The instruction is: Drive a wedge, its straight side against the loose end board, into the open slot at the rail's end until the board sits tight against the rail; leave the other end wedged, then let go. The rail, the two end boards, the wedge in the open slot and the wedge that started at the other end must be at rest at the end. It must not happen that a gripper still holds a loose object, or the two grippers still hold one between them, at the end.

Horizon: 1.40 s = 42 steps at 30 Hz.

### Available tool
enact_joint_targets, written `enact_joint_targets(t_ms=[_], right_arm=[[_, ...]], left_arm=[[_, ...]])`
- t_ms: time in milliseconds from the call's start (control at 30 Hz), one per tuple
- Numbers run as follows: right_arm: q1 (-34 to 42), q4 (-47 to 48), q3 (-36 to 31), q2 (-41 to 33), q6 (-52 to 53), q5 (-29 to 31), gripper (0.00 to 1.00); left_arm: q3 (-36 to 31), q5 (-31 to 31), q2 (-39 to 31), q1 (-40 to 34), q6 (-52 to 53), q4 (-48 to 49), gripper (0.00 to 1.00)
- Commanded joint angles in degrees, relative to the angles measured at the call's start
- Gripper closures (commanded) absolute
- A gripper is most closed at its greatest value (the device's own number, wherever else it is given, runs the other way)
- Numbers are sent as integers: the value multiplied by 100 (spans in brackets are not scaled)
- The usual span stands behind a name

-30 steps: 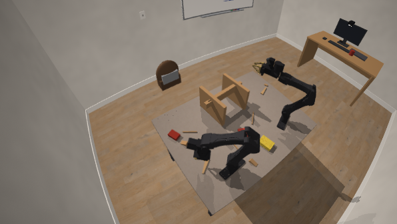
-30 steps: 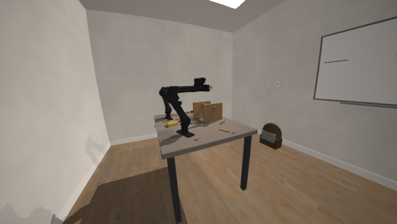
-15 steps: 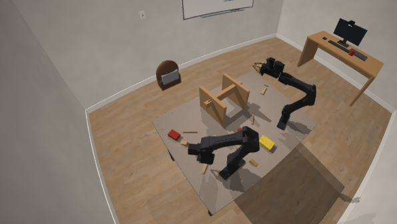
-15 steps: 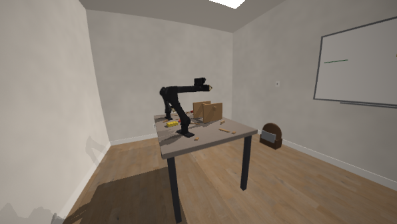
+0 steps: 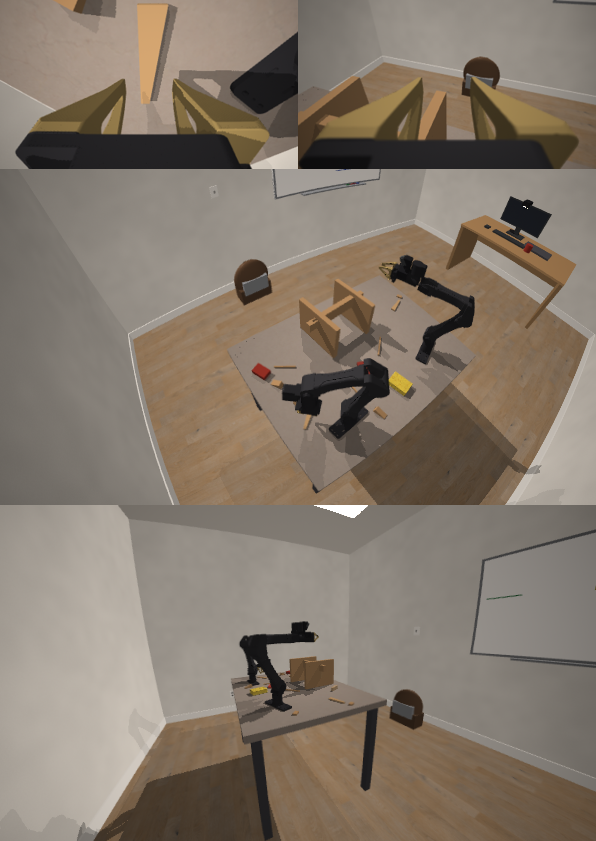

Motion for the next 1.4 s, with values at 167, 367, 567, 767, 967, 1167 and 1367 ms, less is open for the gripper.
enact_joint_targets(t_ms=[167, 367, 567, 767, 967, 1167, 1367], right_arm=[[1, 109, 286, -75, -40, 21, 61], [1, 109, 286, -75, -40, 21, 61], [1, 109, 286, -75, -40, 21, 61], [1, 109, 286, -75, -40, 21, 61], [1, 109, 286, -75, -40, 21, 61], [1, 109, 286, -75, -40, 21, 61], [1, 109, 286, -75, -40, 21, 61]], left_arm=[[-322, 55, 169, -13, 31, 473, 58], [-453, 58, 232, -8, 37, 645, 58], [-620, 64, 318, -4, 36, 927, 58], [-668, 68, 402, 2, 29, 1035, 58], [-906, 77, 506, 11, 38, 1382, 58], [-663, 80, 282, -20, 17, 1347, 58], [-648, 79, 461, -22, 14, 1219, 98]])
